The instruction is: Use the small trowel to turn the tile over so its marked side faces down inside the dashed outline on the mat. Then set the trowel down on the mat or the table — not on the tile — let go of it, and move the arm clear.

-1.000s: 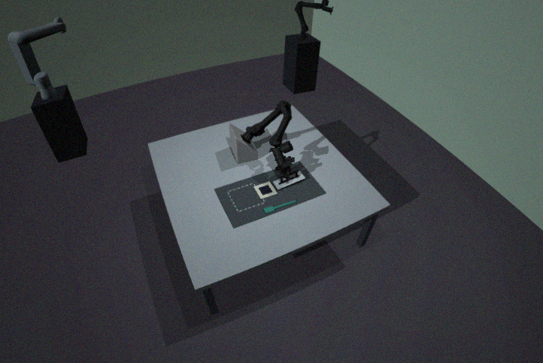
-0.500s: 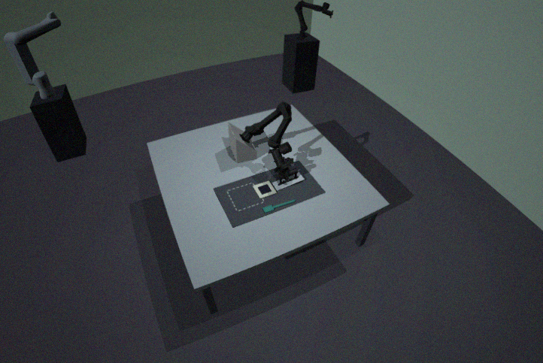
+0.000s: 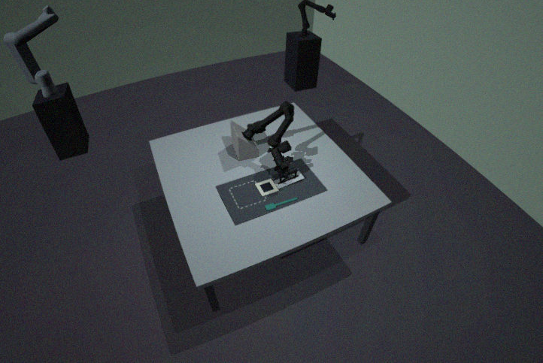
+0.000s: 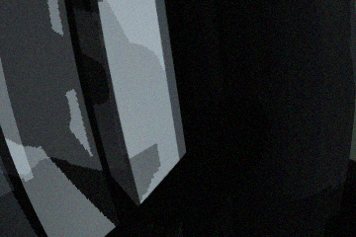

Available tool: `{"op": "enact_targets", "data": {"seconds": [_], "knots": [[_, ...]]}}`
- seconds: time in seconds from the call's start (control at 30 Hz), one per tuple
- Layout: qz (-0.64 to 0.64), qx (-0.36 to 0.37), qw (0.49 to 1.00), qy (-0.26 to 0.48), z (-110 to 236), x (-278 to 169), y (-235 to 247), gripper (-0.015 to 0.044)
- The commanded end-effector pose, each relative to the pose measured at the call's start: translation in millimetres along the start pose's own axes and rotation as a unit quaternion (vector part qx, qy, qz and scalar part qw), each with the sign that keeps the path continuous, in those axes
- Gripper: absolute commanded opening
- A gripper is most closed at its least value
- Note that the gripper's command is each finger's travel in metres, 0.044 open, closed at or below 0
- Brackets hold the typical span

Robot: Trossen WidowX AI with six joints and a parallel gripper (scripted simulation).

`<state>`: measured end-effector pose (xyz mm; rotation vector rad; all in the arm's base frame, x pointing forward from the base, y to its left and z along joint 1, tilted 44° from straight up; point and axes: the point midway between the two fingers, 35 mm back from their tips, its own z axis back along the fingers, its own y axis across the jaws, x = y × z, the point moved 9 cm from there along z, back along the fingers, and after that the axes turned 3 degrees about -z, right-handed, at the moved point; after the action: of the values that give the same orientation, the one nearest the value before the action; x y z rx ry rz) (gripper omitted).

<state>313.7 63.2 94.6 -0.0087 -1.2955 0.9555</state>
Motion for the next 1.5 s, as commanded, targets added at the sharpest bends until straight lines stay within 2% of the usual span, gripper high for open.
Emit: {"op": "enact_targets", "data": {"seconds": [0.0,0.47,1.03,1.47], "knots": [[-0.001,-0.005,1.0,0.012,2,-13,-3,0.0],[-0.001,-0.005,1.0,0.012,5,-34,-4,0.0],[0.008,-0.006,1.0,0.019,6,-31,-6,0.0],[0.04,-0.007,0.998,0.045,28,-29,-32,0.0]]}}
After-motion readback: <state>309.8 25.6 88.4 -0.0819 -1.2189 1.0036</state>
